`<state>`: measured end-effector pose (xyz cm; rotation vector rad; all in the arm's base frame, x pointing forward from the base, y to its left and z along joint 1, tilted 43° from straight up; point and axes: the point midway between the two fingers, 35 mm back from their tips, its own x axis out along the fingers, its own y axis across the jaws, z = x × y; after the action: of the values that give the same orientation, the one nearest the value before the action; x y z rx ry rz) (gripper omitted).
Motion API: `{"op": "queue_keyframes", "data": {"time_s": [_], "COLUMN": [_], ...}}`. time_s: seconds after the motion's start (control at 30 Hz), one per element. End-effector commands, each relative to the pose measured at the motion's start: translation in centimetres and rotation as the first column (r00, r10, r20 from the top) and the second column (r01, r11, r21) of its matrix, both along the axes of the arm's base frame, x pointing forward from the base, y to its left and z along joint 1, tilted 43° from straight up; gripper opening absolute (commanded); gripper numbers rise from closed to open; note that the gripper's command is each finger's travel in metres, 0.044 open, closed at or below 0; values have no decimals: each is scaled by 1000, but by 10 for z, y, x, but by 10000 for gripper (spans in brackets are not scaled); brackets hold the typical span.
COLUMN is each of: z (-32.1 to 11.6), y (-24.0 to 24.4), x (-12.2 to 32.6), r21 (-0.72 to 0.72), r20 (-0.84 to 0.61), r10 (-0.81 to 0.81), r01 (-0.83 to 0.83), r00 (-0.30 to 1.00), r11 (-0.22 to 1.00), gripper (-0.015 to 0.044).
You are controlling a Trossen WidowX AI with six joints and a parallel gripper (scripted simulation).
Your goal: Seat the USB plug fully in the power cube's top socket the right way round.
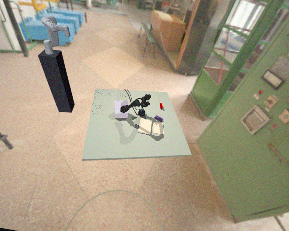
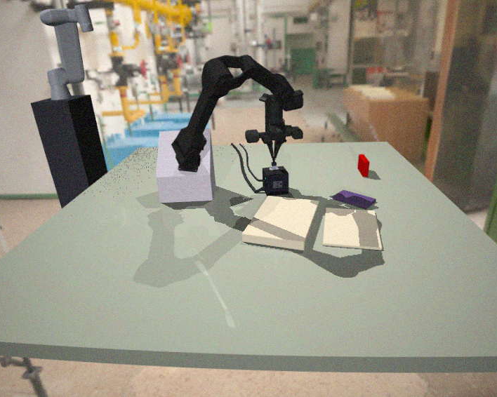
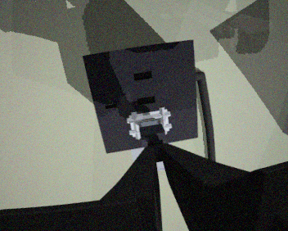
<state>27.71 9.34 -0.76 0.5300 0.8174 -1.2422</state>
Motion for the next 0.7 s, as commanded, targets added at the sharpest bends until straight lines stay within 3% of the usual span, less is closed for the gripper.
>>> {"op": "queue_keyframes", "data": {"time_s": [0.0, 0.67], "z": [-1, -3], "y": [-1, -2], "x": [0, 0], "r21": [-1, -1], "r20": [-4, -4], "r10": [4, 4], "r01": [-4, -4], "r00": [1000, 1000], "r11": [1000, 1000], "gripper": [0, 0]}}
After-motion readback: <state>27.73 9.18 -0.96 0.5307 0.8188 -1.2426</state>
